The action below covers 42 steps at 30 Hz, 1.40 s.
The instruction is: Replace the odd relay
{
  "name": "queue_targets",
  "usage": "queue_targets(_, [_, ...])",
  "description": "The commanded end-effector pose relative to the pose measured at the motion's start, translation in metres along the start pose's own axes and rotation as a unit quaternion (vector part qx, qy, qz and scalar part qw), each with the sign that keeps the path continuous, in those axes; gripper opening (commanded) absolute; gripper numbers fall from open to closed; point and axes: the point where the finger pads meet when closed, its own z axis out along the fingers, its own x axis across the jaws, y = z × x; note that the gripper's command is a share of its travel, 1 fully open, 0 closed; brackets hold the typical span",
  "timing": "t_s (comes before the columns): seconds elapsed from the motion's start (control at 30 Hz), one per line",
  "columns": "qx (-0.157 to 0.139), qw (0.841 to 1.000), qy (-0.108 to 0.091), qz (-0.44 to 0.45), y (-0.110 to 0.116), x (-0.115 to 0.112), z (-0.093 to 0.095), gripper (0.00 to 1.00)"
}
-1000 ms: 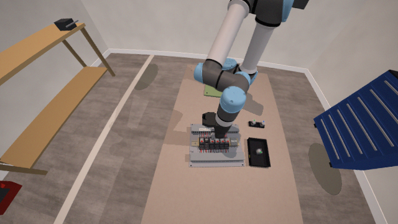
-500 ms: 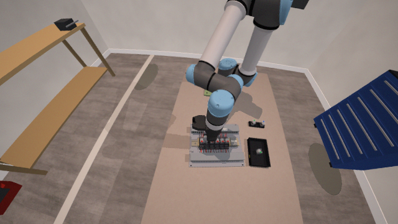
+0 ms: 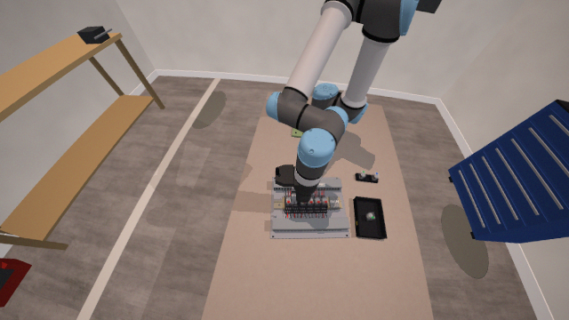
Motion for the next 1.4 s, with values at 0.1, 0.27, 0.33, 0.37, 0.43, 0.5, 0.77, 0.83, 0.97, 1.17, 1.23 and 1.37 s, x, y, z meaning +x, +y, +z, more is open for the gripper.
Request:
queue_targets(0.1, [0.000,1.000,-0.001,0.000,0.0016,0.0002,-0.0007,0.00])
queue_targets(0.27, [0.000,1.000,-0.001,0.000,0.0025,0.0006,-0.0007,0.00])
queue_targets(0.33, [0.000,1.000,-0.001,0.000,0.0046,0.0014,-0.0008,0.00])
queue_targets(0.37, [0.000,1.000,-0.001,0.000,0.0056,0.0018,-0.0008,0.00])
queue_targets(0.43, [0.000,1.000,-0.001,0.000,0.0066,0.0022,-0.0008,0.00])
queue_targets(0.5, [0.000,1.000,-0.001,0.000,0.0066,0.0022,-0.0008,0.00])
queue_targets(0.77, [0.000,1.000,-0.001,0.000,0.0066,0.0022,-0.0008,0.00])
queue_targets(0.83, [0.000,1.000,-0.001,0.000,0.0070,0.0023,-0.0008,0.00])
queue_targets(0.97, [0.000,1.000,-0.001,0.000,0.0091,0.0031,-0.0008,0.00])
queue_targets(1.17, [0.000,1.000,-0.001,0.000,0.0091,0.0031,-0.0008,0.00])
queue_targets(1.23, [0.000,1.000,-0.001,0.000,0.0091,0.0031,-0.0008,0.00])
queue_targets(1.37, [0.000,1.000,-0.001,0.000,0.0091,0.0031,-0.0008,0.00])
